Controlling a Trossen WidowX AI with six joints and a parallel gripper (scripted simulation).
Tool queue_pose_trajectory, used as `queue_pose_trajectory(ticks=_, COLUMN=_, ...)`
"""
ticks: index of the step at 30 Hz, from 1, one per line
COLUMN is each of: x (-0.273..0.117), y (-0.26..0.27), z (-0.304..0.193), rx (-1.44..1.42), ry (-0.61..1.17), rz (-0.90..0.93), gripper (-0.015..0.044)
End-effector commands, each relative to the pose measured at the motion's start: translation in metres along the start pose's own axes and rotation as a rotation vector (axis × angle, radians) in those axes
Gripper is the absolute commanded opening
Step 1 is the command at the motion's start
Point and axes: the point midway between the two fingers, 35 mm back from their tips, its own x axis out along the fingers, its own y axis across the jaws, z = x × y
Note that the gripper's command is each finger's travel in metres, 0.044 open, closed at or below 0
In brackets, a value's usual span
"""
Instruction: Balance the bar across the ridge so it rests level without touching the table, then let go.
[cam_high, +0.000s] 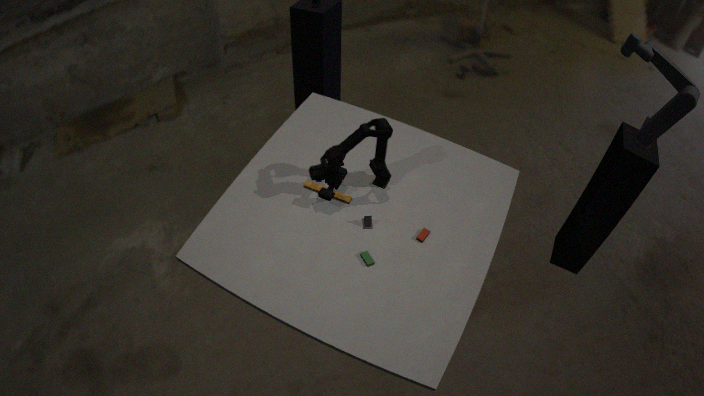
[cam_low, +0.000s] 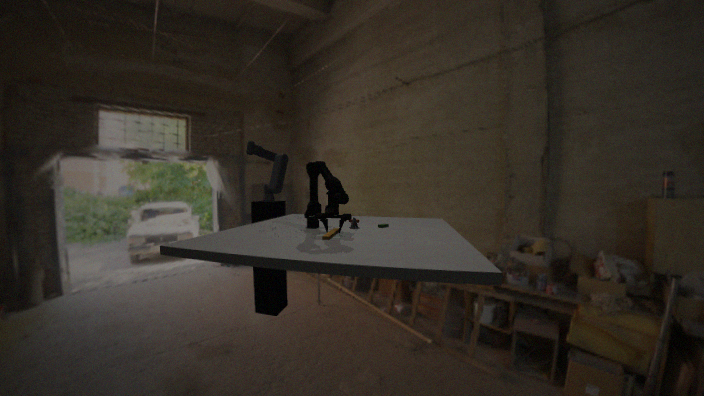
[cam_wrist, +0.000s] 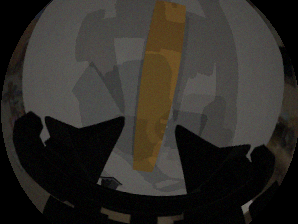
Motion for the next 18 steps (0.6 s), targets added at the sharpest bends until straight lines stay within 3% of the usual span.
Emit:
queue_pose_trajectory(ticks=1, x=0.0012, y=-0.0004, z=-0.0012, rx=0.003, ry=0.005, rz=0.001, gripper=0.0315)
queue_pose_trajectory(ticks=8, x=0.0001, y=0.0000, z=0.0000, rx=0.000, ry=0.000, rz=0.000, gripper=0.0131)
queue_pose_trajectory(ticks=14, x=0.0001, y=0.0000, z=0.0000, rx=0.000, ry=0.000, rz=0.000, gripper=0.0091)
queue_pose_trajectory(ticks=18, x=-0.0059, y=0.0009, z=0.0009, rx=0.000, ry=0.000, rz=0.000, gripper=0.0000)
